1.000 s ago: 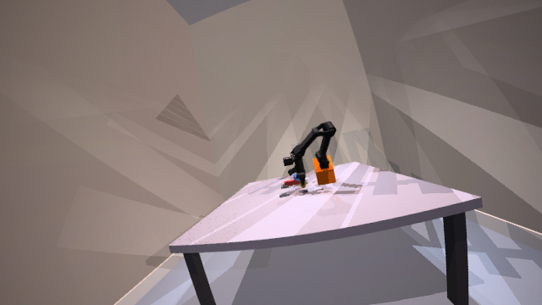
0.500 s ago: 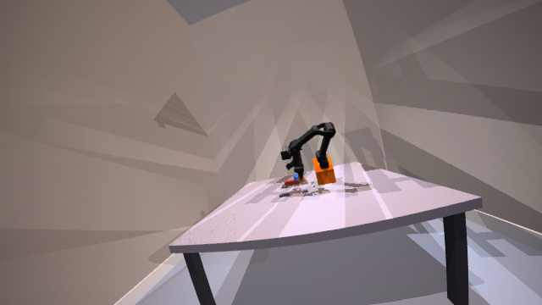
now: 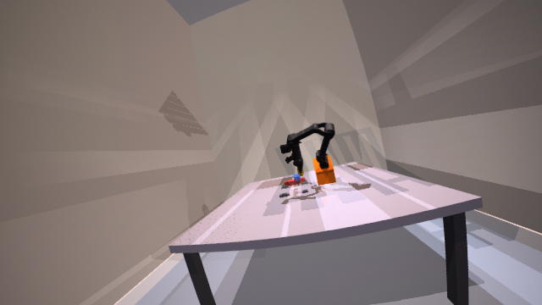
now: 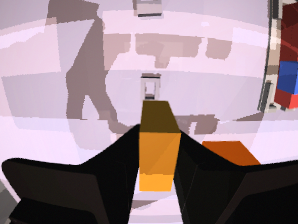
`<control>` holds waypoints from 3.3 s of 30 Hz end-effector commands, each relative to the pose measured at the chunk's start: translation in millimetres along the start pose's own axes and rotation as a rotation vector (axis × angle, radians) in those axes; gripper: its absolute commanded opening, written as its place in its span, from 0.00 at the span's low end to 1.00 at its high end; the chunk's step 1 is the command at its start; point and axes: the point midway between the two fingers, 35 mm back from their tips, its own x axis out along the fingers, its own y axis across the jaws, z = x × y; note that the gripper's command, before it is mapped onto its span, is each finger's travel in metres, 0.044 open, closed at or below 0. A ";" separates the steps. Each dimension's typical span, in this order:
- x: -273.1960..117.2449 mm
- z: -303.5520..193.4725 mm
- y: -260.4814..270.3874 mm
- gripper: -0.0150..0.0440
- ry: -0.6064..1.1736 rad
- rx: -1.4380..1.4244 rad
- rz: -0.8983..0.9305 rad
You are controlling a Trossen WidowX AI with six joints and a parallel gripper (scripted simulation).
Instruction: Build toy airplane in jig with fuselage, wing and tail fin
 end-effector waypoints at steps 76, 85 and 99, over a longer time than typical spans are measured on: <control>-0.7 117.2 -148.5 0.25 0.005 -0.084 -0.019; 6.8 126.7 -173.6 0.25 0.003 -0.105 -0.016; 21.7 137.2 -214.3 0.25 0.000 -0.139 -0.009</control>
